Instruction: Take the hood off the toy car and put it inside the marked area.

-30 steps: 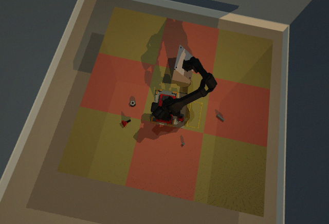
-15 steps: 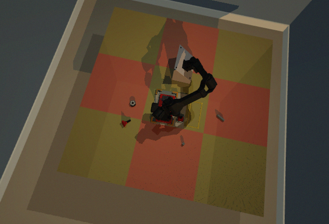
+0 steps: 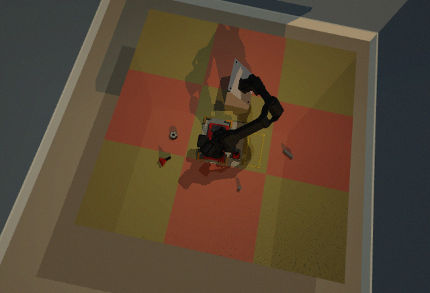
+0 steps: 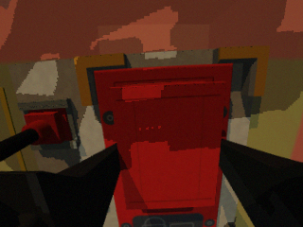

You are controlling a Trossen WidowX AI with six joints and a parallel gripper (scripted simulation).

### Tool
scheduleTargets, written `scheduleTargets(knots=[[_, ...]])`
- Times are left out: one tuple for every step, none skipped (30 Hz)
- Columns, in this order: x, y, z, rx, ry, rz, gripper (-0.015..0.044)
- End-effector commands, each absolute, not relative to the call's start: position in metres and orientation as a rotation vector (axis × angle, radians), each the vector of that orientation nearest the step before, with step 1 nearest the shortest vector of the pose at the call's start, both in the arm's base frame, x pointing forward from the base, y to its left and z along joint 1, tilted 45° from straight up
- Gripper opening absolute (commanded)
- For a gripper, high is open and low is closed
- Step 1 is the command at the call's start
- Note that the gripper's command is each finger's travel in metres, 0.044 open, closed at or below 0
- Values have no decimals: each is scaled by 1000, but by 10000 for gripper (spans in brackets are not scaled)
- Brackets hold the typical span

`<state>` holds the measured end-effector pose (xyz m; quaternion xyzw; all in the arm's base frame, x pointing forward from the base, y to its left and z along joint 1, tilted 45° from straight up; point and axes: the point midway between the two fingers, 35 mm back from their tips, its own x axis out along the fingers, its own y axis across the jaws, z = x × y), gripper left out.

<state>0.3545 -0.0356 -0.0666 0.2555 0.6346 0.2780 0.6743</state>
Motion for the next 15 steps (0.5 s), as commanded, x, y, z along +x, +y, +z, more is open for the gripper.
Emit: scheduleTargets(knots=[[355,-36,-66,574,1427,625,302],[355,-36,-66,574,1427,625,295],[355,-36,-66,574,1427,625,288],[355,-36,-66,574,1427,625,282],[355,-36,-66,574,1427,625,275],[355,-36,-66,574,1427,625,249],[355,-36,-66,574,1427,625,222],[355,-36,-66,574,1427,625,196],[355,-37,-66,574,1427,625,170],[355,-37,-65,574,1427,625,144],[355,-38,-65,574,1427,625,118],[355,-38,-64,574,1427,625,91],[355,-39,-64,574,1427,625,65],[355,-39,-64,574,1427,625,39],[355,-39,-63,574,1428,625,12]])
